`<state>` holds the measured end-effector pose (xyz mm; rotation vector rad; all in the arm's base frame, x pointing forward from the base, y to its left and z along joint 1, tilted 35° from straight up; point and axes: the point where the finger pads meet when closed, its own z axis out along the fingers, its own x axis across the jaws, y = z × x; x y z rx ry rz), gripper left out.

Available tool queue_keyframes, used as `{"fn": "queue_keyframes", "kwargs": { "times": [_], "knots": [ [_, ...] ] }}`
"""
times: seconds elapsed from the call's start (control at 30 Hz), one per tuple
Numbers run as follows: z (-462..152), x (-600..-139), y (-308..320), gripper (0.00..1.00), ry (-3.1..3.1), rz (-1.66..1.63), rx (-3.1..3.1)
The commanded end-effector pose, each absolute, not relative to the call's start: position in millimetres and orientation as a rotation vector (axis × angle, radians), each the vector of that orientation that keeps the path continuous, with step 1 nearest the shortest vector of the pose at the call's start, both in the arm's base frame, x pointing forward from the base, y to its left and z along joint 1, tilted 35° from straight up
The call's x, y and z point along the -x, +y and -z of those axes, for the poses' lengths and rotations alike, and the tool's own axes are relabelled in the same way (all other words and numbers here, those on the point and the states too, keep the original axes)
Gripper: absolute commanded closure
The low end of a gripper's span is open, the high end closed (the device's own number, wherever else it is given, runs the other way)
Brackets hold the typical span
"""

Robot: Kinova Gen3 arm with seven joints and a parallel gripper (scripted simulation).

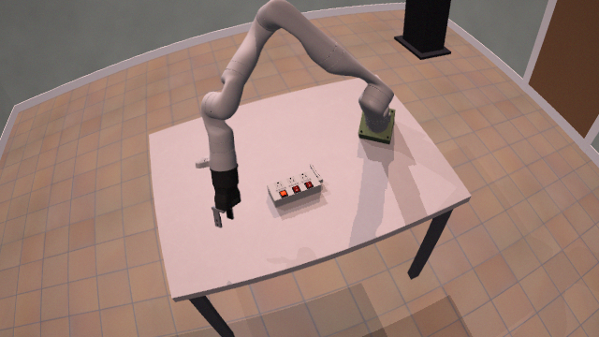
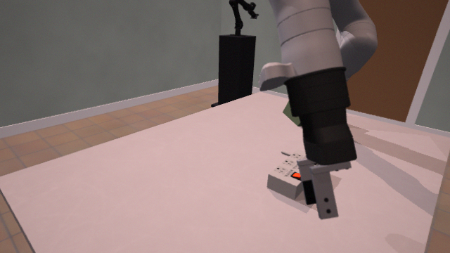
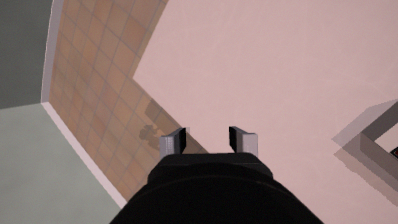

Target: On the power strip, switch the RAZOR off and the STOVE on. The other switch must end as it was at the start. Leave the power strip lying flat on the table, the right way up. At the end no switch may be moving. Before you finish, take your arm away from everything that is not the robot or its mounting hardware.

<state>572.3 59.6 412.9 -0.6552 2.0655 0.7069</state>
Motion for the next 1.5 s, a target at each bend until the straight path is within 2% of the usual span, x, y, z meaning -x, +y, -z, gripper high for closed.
{"fn": "queue_keyframes", "kwargs": {
  "times": [0.0, 1.47],
  "knots": [
    [-410.3, -567.3, 59.6, 0.0, 2.082, -0.705, 0.636],
    [-372.6, -526.8, 69.5, 0.0, 2.233, -0.736, 0.488]
  ]
}}
